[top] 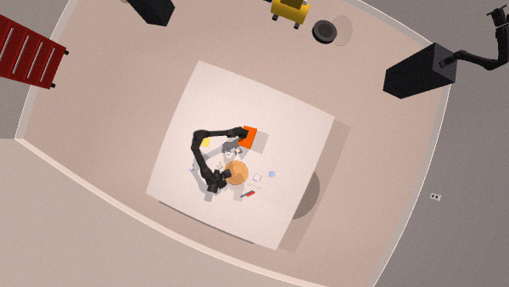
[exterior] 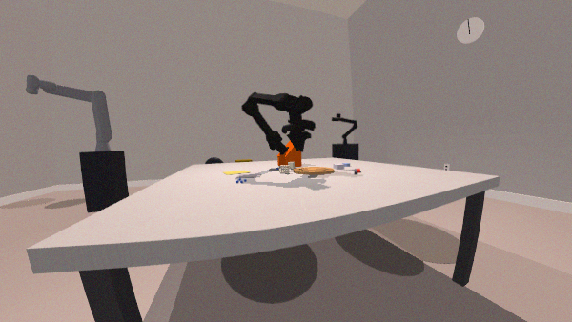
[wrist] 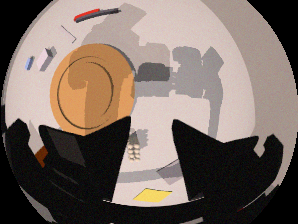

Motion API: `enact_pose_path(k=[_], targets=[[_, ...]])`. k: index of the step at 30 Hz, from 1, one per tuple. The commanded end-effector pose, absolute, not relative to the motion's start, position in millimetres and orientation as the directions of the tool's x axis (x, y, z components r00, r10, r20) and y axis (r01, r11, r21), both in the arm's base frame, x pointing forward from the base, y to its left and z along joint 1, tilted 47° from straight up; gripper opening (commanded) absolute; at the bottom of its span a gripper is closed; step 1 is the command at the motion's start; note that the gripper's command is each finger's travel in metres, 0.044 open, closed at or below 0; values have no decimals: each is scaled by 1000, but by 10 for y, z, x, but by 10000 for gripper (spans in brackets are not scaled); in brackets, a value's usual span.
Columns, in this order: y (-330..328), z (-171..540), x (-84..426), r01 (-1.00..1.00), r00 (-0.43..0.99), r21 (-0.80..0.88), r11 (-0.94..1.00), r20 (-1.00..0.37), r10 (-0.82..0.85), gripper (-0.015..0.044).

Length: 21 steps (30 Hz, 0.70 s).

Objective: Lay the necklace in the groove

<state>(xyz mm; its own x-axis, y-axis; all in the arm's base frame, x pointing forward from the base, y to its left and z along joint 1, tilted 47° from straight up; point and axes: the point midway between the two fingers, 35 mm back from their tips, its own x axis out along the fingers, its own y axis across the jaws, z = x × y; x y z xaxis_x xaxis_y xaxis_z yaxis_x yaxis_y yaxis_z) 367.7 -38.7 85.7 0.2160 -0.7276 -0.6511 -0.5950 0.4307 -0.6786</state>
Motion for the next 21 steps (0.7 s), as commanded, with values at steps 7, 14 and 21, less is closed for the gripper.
enact_pose_path(k=[7, 14, 21], targets=[[-888, 954, 3129, -647, -18, -553, 525, -677, -736, 200], [-943, 939, 3090, -648, -33, -545, 532, -678, -734, 200], [-966, 920, 3119, -645, -22, -553, 527, -676, -737, 200]])
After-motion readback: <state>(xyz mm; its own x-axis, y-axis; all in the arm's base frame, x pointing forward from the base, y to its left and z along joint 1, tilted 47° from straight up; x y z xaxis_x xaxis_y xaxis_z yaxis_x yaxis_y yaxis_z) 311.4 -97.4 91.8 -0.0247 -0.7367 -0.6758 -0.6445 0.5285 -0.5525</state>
